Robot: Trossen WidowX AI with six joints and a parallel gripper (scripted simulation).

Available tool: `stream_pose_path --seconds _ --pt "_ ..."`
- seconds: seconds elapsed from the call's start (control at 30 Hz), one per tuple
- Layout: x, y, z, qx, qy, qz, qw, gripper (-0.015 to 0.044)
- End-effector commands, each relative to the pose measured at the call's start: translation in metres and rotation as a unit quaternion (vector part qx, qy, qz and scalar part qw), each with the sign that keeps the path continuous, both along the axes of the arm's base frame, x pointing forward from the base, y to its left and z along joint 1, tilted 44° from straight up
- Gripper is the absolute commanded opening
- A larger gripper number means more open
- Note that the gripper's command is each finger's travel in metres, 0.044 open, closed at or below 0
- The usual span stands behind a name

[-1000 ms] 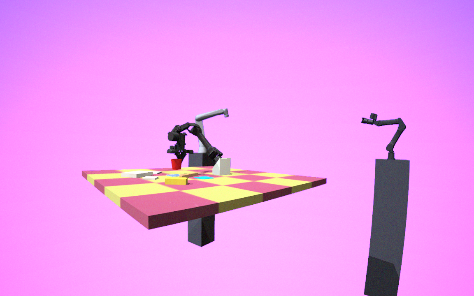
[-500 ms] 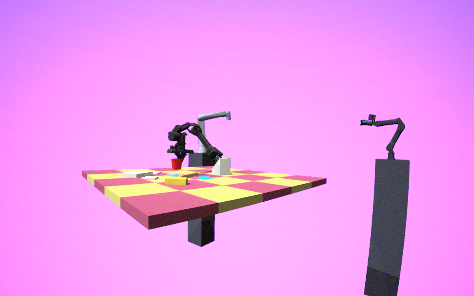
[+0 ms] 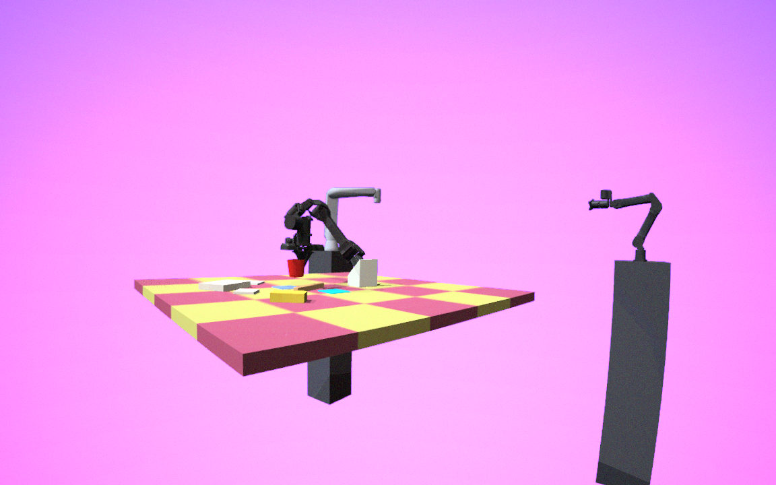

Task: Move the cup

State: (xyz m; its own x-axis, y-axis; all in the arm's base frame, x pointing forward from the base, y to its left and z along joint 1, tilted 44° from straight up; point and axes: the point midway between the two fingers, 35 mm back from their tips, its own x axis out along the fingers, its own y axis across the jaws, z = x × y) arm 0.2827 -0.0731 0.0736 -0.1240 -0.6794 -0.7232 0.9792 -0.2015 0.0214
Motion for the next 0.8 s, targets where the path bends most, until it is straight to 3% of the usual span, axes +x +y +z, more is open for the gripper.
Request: stream_pose_path --seconds 0.0,0.77 --pt "-0.004 0.008 -0.008 0.003 0.003 -0.003 1.0 0.0" --pt "-0.018 0.054 -0.043 0.004 0.003 -0.003 1.0 0.0"
